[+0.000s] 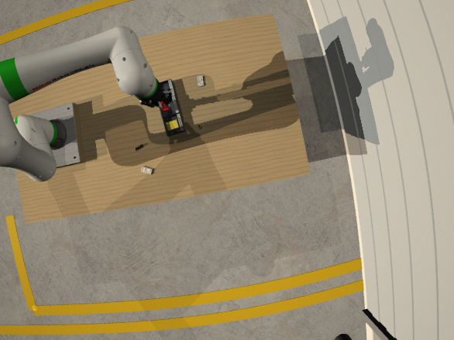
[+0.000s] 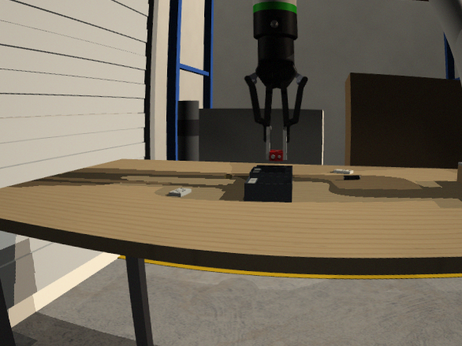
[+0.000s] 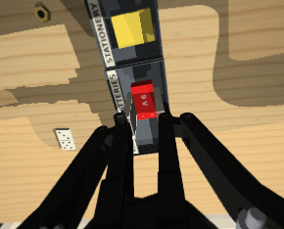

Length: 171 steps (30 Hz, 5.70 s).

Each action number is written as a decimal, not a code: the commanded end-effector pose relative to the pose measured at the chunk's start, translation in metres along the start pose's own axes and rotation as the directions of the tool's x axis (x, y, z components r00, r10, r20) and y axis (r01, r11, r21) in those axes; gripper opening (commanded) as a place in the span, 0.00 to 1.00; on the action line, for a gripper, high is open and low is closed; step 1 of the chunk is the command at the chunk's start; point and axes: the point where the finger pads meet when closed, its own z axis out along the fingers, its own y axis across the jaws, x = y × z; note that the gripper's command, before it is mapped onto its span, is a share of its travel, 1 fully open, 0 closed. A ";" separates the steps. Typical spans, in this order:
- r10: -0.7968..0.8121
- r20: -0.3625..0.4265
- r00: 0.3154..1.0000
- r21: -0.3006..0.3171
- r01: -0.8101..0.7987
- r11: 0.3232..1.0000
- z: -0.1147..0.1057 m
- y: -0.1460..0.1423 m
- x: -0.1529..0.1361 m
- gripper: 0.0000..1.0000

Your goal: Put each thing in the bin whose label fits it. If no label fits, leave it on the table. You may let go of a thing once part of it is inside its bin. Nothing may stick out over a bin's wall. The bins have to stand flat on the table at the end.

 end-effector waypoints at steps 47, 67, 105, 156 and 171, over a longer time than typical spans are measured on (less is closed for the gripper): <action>0.000 0.000 1.000 0.000 0.000 1.000 0.044 -0.001 -0.001 0.28; 0.000 0.000 1.000 0.000 0.000 1.000 0.038 -0.001 -0.001 0.28; 0.327 0.000 0.945 0.000 -0.327 0.945 -0.003 0.046 0.034 0.23; 0.975 0.000 0.224 0.000 -0.975 0.224 -0.011 0.183 0.135 0.23; 0.975 0.000 0.224 0.000 -0.975 0.224 -0.011 0.182 0.135 0.23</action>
